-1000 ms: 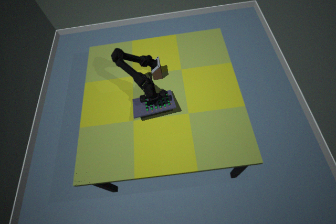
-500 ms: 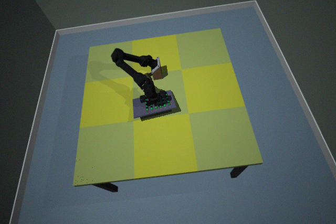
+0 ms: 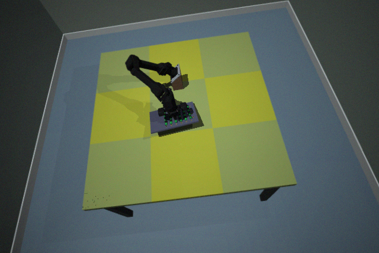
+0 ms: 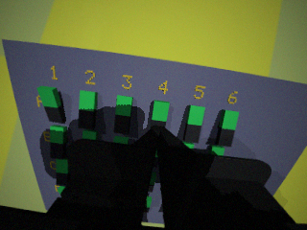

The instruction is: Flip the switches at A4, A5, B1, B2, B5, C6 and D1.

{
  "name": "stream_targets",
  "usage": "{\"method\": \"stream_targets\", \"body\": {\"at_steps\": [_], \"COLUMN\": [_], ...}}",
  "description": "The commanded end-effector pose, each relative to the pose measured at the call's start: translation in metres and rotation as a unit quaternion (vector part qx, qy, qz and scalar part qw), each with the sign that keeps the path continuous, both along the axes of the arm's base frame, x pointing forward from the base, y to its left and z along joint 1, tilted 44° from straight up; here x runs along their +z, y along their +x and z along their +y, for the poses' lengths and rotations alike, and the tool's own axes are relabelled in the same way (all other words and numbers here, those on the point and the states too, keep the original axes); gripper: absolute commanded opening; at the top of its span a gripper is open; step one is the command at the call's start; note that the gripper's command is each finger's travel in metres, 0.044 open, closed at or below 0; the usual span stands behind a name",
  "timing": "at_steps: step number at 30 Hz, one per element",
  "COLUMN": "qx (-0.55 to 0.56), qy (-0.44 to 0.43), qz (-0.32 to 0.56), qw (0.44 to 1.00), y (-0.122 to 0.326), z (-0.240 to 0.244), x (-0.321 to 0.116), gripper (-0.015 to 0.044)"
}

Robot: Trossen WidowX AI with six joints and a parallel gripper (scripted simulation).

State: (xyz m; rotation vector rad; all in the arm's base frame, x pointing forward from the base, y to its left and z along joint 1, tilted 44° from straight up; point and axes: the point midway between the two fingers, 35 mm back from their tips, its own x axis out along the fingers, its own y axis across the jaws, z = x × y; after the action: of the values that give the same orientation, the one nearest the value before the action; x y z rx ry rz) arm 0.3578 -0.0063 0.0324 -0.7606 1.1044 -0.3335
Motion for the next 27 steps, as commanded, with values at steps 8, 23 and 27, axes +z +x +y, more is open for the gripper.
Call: {"method": "stream_targets", "body": {"at_steps": [8,23,27], "qx": [0.002,-0.007,-0.007], "qy": [0.001,0.000,0.000], "qz": [0.001,0.011,0.011], "qw": [1.000,1.000,1.000], "y": [0.001,-0.021,-0.020], "z": [0.000,0.017,0.014], "x": [-0.002,0.064,0.064], "gripper": [0.0000,0.0000,0.0000]}}
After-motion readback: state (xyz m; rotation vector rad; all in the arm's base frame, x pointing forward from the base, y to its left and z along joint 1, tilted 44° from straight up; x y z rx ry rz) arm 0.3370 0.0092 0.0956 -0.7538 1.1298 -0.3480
